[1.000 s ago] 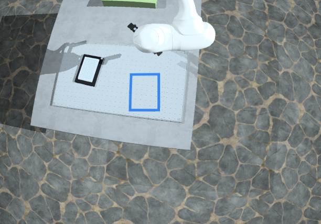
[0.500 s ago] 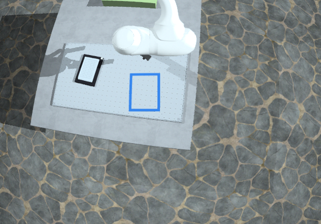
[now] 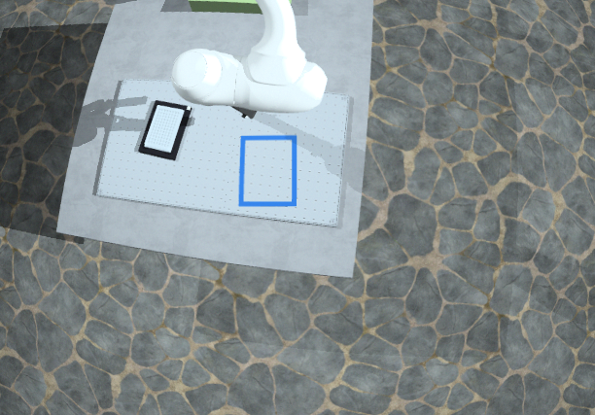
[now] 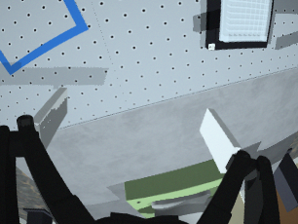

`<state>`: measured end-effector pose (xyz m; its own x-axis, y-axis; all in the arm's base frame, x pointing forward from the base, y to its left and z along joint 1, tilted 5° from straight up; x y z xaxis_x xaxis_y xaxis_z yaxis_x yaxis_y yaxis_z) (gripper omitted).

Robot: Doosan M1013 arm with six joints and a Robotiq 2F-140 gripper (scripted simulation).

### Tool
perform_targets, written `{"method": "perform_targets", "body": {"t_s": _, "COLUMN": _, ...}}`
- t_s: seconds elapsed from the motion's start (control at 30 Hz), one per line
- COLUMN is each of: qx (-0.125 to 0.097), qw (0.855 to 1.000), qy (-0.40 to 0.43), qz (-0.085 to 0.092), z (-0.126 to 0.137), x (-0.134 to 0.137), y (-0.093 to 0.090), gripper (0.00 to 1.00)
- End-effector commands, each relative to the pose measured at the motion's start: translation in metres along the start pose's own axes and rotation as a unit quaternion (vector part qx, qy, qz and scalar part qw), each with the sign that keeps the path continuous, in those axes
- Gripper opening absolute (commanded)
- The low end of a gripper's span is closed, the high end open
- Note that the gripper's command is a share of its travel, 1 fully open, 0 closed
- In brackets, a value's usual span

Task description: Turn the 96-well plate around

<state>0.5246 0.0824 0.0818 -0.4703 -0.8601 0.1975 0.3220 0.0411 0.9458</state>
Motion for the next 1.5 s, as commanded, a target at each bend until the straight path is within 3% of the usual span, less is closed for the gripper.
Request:
{"method": "perform_targets", "body": {"t_s": 0.0, "qx": 0.01, "qw": 1.0, "qy": 0.023, "qz": -0.018, "z": -0.014, "x": 0.008, "y": -0.001, "gripper": 1.0}}
{"method": "perform_targets", "body": {"t_s": 0.13, "qx": 0.01, "qw": 1.0, "qy": 0.023, "qz": -0.018, "z": -0.031, "x": 0.016, "y": -0.003, "gripper": 1.0}}
{"method": "perform_targets", "body": {"t_s": 0.17, "qx": 0.017, "qw": 0.999, "qy": 0.036, "qz": -0.026, "z": -0.035, "x": 0.019, "y": -0.003, "gripper": 1.0}}
{"method": "perform_targets", "body": {"t_s": 0.37, "qx": 0.022, "qw": 0.998, "qy": 0.045, "qz": -0.032, "z": -0.052, "x": 0.029, "y": -0.004, "gripper": 1.0}}
{"method": "perform_targets", "body": {"t_s": 0.43, "qx": 0.036, "qw": 0.996, "qy": 0.066, "qz": -0.045, "z": -0.06, "x": 0.035, "y": -0.005, "gripper": 1.0}}
{"method": "perform_targets", "body": {"t_s": 0.53, "qx": 0.036, "qw": 0.996, "qy": 0.066, "qz": -0.045, "z": -0.072, "x": 0.043, "y": -0.006, "gripper": 1.0}}
{"method": "perform_targets", "body": {"t_s": 0.6, "qx": 0.051, "qw": 0.993, "qy": 0.087, "qz": -0.056, "z": -0.08, "x": 0.05, "y": -0.007, "gripper": 1.0}}
{"method": "perform_targets", "body": {"t_s": 0.8, "qx": 0.051, "qw": 0.993, "qy": 0.087, "qz": -0.056, "z": -0.096, "x": 0.061, "y": -0.008, "gripper": 1.0}}
{"method": "perform_targets", "body": {"t_s": 0.87, "qx": 0.068, "qw": 0.99, "qy": 0.107, "qz": -0.065, "z": -0.103, "x": 0.068, "y": -0.009, "gripper": 1.0}}
{"method": "perform_targets", "body": {"t_s": 0.97, "qx": 0.068, "qw": 0.99, "qy": 0.107, "qz": -0.065, "z": -0.115, "x": 0.077, "y": -0.01, "gripper": 1.0}}
{"method": "perform_targets", "body": {"t_s": 1.03, "qx": 0.085, "qw": 0.986, "qy": 0.127, "qz": -0.072, "z": -0.121, "x": 0.084, "y": -0.011, "gripper": 1.0}}
{"method": "perform_targets", "body": {"t_s": 1.17, "qx": 0.085, "qw": 0.986, "qy": 0.127, "qz": -0.072, "z": -0.136, "x": 0.097, "y": -0.012, "gripper": 1.0}}
{"method": "perform_targets", "body": {"t_s": 1.23, "qx": 0.103, "qw": 0.981, "qy": 0.147, "qz": -0.076, "z": -0.142, "x": 0.105, "y": -0.013, "gripper": 1.0}}
{"method": "perform_targets", "body": {"t_s": 1.47, "qx": 0.103, "qw": 0.981, "qy": 0.147, "qz": -0.076, "z": -0.156, "x": 0.117, "y": -0.014, "gripper": 1.0}}
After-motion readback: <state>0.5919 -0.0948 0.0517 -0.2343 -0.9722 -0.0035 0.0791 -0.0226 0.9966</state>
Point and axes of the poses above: the point where the finger pads meet when closed, its own y axis back along the fingers, its own x axis across the jaws, z = x × y, the point moved 4 cm from there along y, back along the fingers, and after that the axes turned 13 degrees about -y, right-handed, at the moved point
